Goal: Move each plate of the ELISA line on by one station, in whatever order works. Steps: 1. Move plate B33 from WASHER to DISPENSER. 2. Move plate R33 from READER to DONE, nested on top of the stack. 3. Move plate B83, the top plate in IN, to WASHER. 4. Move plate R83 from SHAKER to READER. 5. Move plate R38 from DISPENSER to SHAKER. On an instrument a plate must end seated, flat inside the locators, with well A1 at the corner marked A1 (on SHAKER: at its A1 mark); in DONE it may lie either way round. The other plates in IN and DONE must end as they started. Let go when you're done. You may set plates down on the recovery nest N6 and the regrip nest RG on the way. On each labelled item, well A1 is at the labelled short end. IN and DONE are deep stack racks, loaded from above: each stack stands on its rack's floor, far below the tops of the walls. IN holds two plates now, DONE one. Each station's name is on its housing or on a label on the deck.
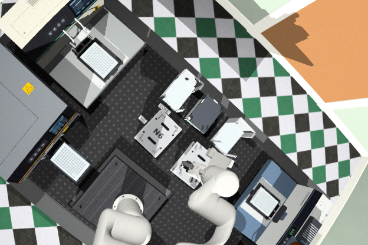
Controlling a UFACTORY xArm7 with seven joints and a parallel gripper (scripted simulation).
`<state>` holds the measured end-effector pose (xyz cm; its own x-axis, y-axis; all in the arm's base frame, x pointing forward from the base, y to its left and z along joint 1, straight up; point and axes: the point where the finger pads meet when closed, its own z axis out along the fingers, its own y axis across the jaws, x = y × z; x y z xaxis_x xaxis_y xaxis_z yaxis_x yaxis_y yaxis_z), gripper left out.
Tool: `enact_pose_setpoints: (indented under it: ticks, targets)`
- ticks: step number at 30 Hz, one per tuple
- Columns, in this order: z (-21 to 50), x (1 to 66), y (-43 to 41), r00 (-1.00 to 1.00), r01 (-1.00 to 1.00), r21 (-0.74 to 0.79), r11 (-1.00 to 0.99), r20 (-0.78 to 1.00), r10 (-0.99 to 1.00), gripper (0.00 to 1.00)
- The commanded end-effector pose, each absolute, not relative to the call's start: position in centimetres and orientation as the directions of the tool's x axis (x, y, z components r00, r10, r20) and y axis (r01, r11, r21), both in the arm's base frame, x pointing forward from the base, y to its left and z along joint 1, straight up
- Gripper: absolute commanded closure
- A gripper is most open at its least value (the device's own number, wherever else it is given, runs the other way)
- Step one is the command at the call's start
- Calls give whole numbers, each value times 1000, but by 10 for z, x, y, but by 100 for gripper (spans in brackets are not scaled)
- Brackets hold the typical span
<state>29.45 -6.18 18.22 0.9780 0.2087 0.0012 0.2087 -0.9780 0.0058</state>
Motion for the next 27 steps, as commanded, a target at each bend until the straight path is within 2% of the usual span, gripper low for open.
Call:
enact_pose_setpoints:
  ticks: [1,3,8,22,27]
  targets:
    - [184,299,-70,978,208,7,-978,5,208,0]
    - [184,301,-76,978,208,7,-978,5,208,0]
    - [184,307,-92,919,394,8,-919,3,394,0]
    - [184,321,-130,919,394,8,-919,3,395,0]
    - [184,326,-145,825,566,8,-825,2,566,0]
